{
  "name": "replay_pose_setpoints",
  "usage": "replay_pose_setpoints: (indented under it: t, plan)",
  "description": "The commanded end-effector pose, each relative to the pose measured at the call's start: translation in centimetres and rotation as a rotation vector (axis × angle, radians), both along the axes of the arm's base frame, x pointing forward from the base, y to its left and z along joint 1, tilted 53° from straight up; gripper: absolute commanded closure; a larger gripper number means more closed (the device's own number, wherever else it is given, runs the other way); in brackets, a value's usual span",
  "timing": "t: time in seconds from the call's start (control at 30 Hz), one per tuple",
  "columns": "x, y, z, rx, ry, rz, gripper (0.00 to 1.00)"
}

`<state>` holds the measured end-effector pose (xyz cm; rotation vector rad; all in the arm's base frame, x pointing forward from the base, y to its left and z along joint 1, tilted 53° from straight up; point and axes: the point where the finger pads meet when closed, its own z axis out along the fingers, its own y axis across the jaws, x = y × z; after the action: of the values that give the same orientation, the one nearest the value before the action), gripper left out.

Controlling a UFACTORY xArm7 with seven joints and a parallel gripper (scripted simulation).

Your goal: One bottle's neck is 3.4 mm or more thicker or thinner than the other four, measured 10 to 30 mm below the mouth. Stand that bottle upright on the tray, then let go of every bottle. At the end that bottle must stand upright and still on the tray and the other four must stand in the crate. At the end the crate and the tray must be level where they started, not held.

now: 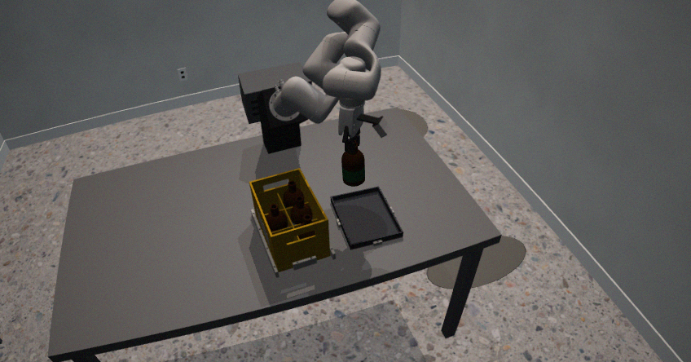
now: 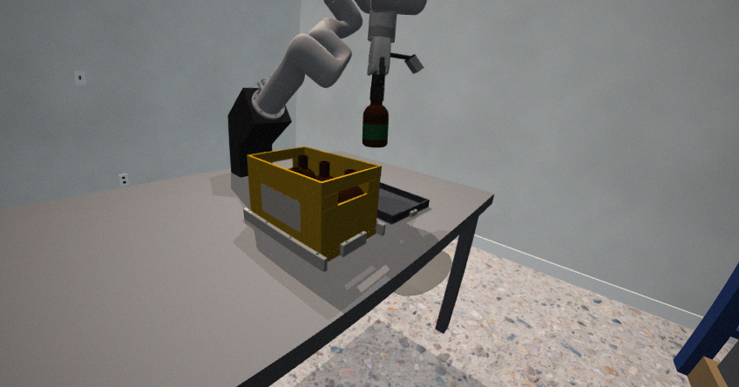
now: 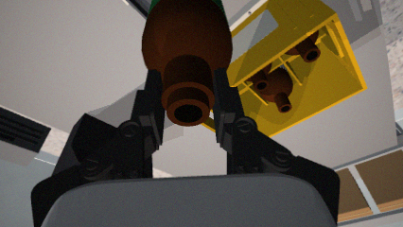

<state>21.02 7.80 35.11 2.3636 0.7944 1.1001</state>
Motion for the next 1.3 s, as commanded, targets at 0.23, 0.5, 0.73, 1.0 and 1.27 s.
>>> replay_pose_setpoints:
  t: [0.23, 0.5, 0.73, 1.0, 1.27]
  plan:
    - [0.5, 1.4, 0.5, 0.000, -0.002, 0.001, 1.00]
    - [0.8, 2.3, 0.7, 0.000, -0.002, 0.001, 1.00]
    - [1.0, 2.8, 0.9, 0.000, -0.002, 0.001, 1.00]
    - [1.2, 3.3, 1.0, 0.000, -0.002, 0.001, 1.00]
    - [1.4, 3.8, 1.1, 0.000, -0.002, 0.001, 1.00]
